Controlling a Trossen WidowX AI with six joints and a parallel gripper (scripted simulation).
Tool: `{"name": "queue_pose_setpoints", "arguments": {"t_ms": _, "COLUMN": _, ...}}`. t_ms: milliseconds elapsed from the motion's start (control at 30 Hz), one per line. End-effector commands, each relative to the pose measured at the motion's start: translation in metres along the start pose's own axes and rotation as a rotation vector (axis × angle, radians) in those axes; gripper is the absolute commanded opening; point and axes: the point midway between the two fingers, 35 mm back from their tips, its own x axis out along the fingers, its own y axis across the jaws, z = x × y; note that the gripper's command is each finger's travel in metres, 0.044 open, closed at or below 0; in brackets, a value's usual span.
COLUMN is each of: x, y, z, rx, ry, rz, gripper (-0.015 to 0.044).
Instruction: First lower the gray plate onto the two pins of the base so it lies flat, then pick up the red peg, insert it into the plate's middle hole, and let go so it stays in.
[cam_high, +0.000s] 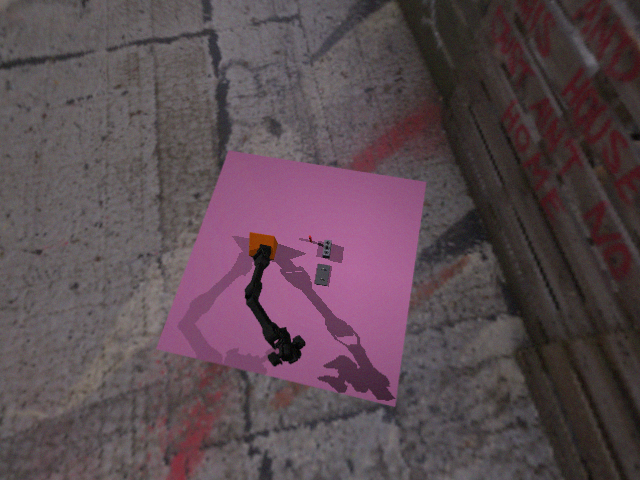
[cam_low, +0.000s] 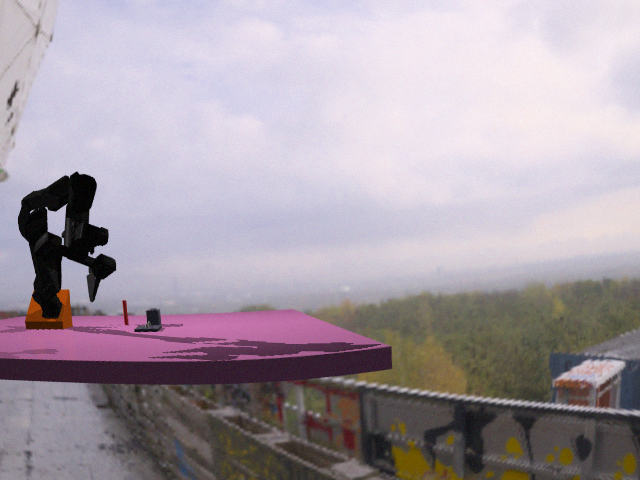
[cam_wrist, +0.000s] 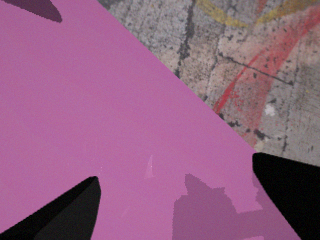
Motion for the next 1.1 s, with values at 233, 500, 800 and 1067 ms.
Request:
{"name": "queue_pose_setpoints", "arguments": {"t_ms": 233, "x": -0.006, "y": 0.101, "z": 0.004, "rx": 0.145, "ry": 0.037, "rz": 0.168, "gripper": 0.0440}}
{"name": "queue_pose_setpoints", "arguments": {"t_ms": 500, "x": -0.036, "y": 0.207, "z": -0.010, "rx": 0.243, "ry": 0.116, "rz": 0.320, "gripper": 0.0440}}
{"name": "queue_pose_setpoints", "arguments": {"t_ms": 800, "x": -0.085, "y": 0.316, "z": -0.047, "rx": 0.376, "ry": 0.262, "rz": 0.406, "gripper": 0.0440}}
{"name": "queue_pose_setpoints", "arguments": {"t_ms": 1067, "x": -0.150, "y": 0.407, "z": -0.110, "rx": 0.486, "ry": 0.403, "rz": 0.395, "gripper": 0.0440}}
